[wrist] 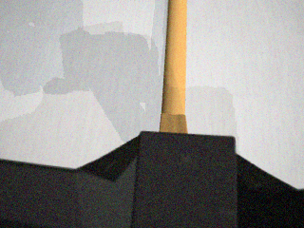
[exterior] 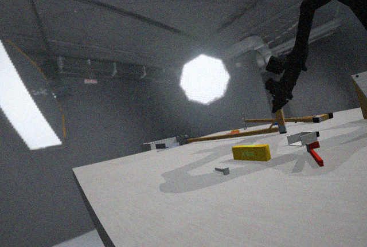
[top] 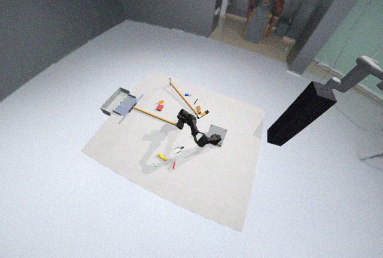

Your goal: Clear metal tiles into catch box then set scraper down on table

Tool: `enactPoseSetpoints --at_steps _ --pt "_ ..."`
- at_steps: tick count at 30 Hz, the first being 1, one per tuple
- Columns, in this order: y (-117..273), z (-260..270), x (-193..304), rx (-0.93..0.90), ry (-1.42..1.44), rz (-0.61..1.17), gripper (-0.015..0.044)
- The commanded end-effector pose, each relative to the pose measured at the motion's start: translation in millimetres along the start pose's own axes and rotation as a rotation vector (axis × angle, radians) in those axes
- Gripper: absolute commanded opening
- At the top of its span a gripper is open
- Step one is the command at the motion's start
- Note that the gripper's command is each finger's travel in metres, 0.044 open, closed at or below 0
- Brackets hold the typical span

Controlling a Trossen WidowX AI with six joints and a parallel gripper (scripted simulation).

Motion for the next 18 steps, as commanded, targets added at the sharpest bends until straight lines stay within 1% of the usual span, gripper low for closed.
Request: enactPoseSetpoints --at_steps 1,18 --pt "-3.8 0.6 -10.2 0.006 -0.001 -0.015 0.0000" --pt "-15.6 10.1 -23.6 0.006 -0.003 -0.017 0.0000"
Point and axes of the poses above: the point midway between the two fingers, 35 mm back from their tips, its own y axis back along the fingers, its own z axis across the jaws, x = y × z, the point moved 3 cm from there along y, back along the fingers, and after that the axes turned 3 degrees about -y, right-handed, at the moved point
